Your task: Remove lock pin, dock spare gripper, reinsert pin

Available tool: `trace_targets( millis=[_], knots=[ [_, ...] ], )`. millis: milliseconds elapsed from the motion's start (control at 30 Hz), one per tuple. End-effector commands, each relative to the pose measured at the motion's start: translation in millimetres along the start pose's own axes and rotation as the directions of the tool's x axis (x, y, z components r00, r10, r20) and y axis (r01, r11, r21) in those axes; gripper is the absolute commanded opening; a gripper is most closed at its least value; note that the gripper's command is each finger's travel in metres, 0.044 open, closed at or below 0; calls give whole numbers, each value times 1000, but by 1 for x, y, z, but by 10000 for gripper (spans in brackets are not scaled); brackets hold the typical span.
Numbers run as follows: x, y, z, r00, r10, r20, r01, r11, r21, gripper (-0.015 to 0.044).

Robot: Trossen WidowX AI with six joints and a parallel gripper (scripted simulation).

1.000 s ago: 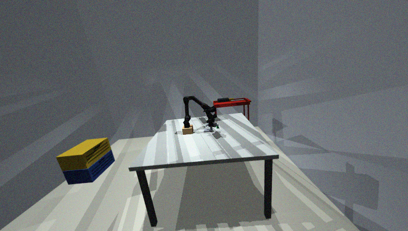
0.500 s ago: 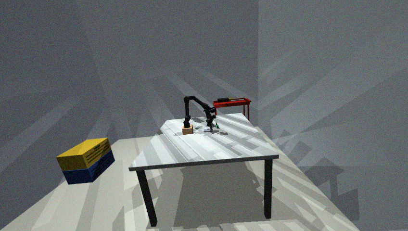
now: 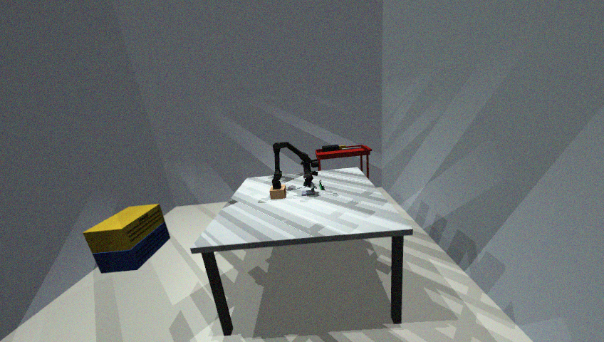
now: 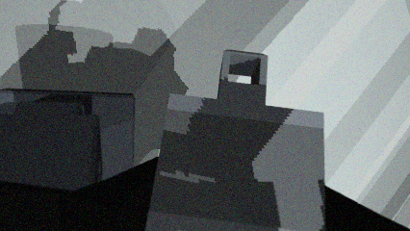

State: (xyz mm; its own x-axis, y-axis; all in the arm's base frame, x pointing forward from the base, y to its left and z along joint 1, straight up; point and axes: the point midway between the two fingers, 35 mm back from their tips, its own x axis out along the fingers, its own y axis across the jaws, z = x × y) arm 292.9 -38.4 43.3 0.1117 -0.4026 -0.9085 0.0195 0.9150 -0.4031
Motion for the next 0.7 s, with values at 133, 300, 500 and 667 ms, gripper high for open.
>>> trace_targets(
  millis=[133, 300, 500, 667],
  knots=[
    [-4, 16, -26, 995, -55, -80, 43, 989, -144, 0],
    [-8, 18, -36, 988, -113, -101, 89, 972, -219, 0],
    [-15, 18, -45, 975, -195, -106, 153, 937, -315, 0],
    [-23, 20, -51, 962, -255, -100, 196, 894, -402, 0]
  ],
)
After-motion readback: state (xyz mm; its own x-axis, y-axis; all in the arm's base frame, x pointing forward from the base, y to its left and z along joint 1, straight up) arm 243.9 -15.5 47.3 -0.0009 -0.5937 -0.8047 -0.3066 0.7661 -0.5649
